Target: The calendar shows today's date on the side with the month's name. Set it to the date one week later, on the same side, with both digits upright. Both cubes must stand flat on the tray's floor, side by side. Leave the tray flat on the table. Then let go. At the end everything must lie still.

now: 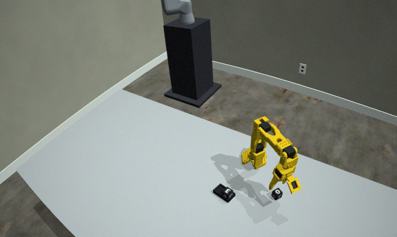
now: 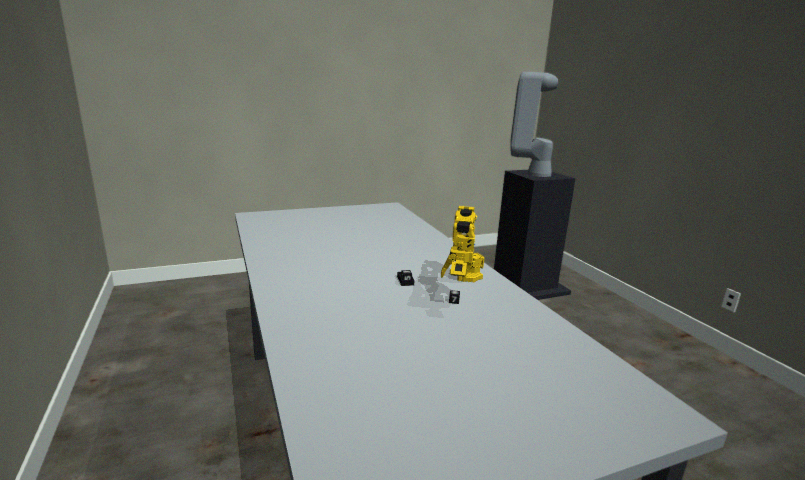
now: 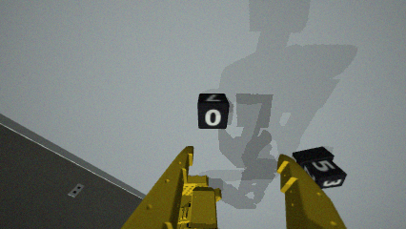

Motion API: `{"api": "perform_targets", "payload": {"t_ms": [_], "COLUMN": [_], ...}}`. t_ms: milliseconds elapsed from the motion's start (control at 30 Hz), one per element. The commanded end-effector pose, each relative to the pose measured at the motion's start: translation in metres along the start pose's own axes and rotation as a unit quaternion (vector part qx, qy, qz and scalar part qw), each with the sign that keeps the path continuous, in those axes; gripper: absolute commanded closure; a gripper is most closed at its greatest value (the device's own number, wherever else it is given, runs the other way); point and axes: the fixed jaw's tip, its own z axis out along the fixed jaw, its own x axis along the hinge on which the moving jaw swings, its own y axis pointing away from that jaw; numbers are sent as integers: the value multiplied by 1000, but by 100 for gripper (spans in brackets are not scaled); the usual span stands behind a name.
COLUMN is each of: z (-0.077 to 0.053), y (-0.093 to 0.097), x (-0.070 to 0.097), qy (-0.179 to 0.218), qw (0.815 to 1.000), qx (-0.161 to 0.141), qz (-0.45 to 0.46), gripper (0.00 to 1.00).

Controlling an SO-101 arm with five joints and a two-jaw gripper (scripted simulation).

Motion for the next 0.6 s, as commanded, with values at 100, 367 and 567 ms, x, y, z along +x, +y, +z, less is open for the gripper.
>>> {"api": "perform_targets", "payload": {"t_ms": [100,367,567], "z": [-31,-62,-87], "y": [1,1,1], "x": [-9,-9,-5], "qy": [-90,-179,-250], "qw": [996,984,968], "qx": [-3,-5,-7], "qz": [-6,-6,-6], "gripper": [64,65,65]}}
